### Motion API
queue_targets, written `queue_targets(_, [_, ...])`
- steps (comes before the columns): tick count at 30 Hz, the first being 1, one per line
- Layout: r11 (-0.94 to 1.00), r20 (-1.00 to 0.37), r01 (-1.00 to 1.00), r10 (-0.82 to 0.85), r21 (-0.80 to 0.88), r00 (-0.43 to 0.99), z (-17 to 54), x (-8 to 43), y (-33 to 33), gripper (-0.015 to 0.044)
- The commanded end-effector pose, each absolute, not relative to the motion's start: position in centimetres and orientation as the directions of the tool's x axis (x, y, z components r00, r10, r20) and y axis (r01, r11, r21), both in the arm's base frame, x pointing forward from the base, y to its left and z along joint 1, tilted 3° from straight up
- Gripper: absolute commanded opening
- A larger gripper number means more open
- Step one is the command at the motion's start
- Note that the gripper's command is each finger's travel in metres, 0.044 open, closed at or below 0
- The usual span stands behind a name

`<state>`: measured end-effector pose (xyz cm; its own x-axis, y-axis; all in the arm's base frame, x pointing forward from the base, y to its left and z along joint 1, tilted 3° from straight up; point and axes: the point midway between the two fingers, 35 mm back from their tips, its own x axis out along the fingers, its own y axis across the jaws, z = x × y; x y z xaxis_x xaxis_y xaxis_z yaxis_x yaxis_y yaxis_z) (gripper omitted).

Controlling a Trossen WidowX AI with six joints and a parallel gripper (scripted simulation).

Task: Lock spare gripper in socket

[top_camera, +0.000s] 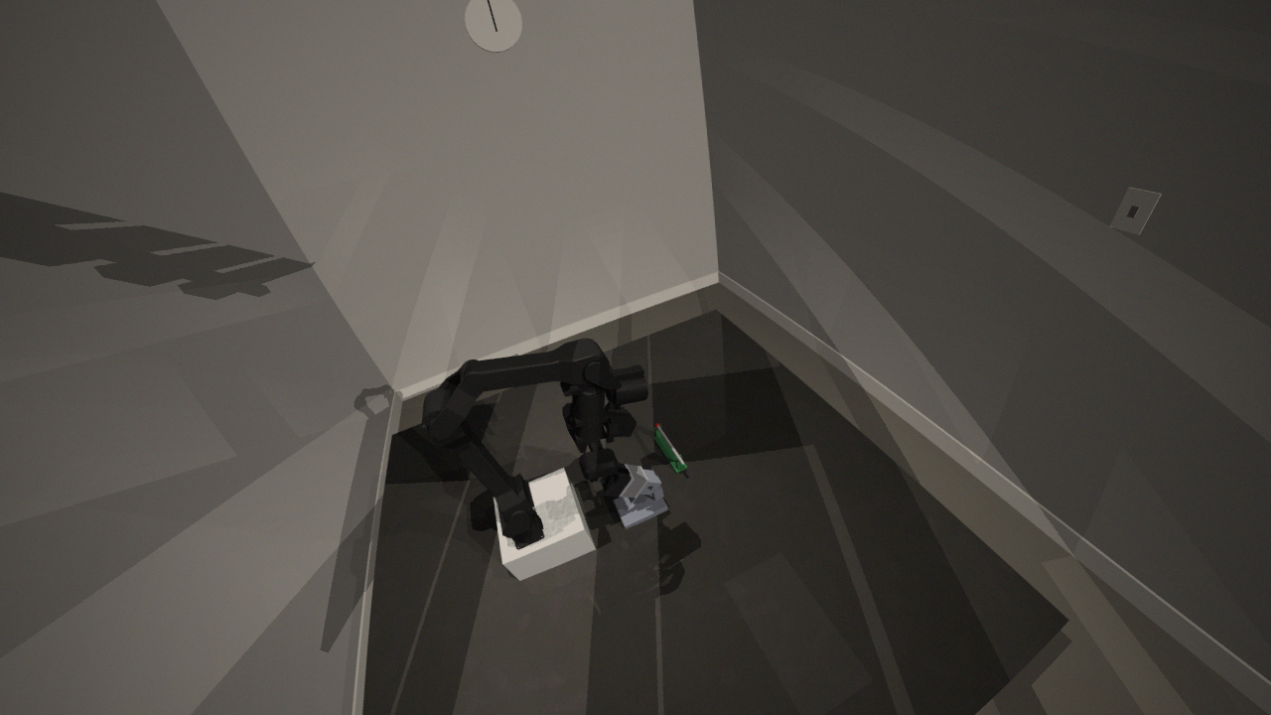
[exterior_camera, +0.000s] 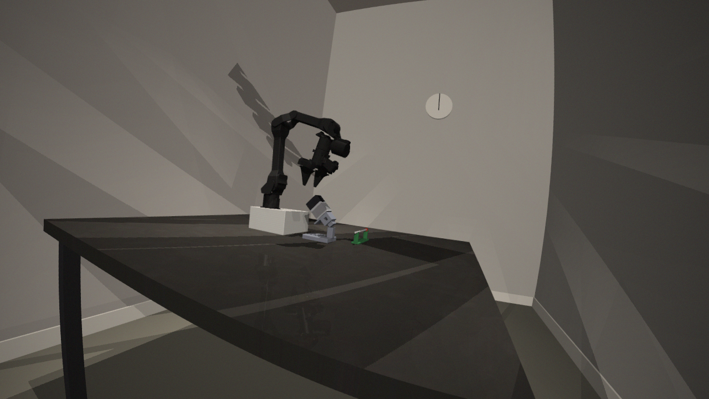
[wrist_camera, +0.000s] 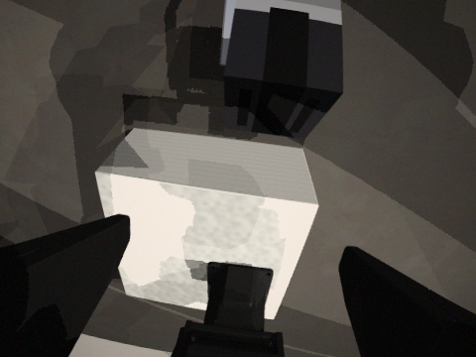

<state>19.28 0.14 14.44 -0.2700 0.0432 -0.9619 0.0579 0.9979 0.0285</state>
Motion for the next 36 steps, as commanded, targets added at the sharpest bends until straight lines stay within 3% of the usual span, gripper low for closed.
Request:
queue_targets(1, [0.998, -0.964, 0.049, 0.051, 0.04, -0.26, 14.8, 20.0, 3.5, 0.0309])
queue_targets(6, [0.998, -0.963, 0.049, 0.059, 0.048, -0.263, 15.3, 19.7, 9.7, 0.018])
queue_targets(12, [0.998, -0.964, 0.034, 0.051, 0.044, -0.259, 15.4, 20.4, 10.5, 0.018])
queue_targets(16, [0.959, -0.979, -0.276, 0.002, 0.06, -0.206, 14.5, 24.1, 10.6, 0.018])
queue_targets(20, [0.787, -0.988, -0.615, -0.06, 0.04, -0.141, 13.2, 28.7, 10.6, 0.018])
queue_targets(25, [0.42, -0.988, -0.907, -0.139, -0.004, -0.061, 11.2, 34.2, 10.4, 0.018])
queue_targets(31, [0.062, -0.979, -0.998, -0.203, -0.014, 0.001, 9.2, 38.4, 10.0, 0.018])
queue_targets(36, [0.019, -0.978, -1.0, -0.211, -0.013, 0.008, 8.9, 38.9, 10.0, 0.018])
